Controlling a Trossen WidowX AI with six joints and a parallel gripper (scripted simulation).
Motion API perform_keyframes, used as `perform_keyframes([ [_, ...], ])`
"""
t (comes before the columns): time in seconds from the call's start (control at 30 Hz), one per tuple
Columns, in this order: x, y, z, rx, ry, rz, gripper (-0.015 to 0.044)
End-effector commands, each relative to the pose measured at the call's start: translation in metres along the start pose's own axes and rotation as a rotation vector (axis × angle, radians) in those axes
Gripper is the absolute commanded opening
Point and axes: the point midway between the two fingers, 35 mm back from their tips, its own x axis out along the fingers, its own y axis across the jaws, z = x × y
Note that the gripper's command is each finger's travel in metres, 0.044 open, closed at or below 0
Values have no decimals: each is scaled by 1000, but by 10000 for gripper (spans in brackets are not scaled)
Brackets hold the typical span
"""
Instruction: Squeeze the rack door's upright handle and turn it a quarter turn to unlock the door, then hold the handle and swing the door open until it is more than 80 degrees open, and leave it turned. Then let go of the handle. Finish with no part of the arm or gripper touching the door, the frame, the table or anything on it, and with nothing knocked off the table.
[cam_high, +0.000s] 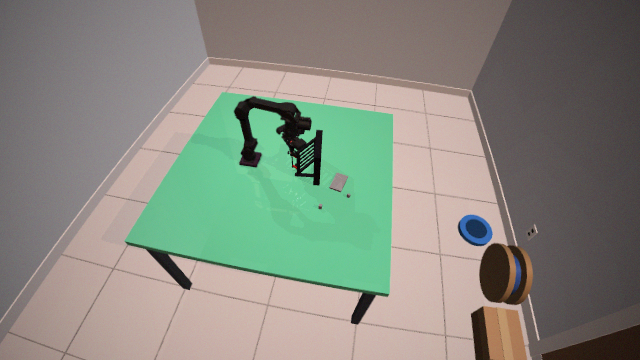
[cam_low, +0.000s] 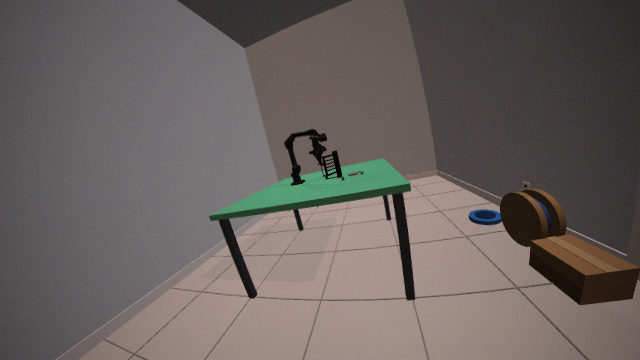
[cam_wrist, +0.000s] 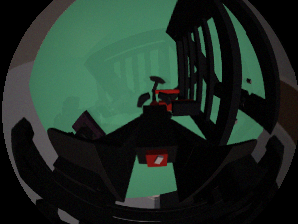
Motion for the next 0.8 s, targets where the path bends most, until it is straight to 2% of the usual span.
perform_keyframes([
  [0.0, 1, 7, 2, 86, -5, -6, 15],
  [0.77, 1, 48, 22, 404, -8, -1, 15],
])
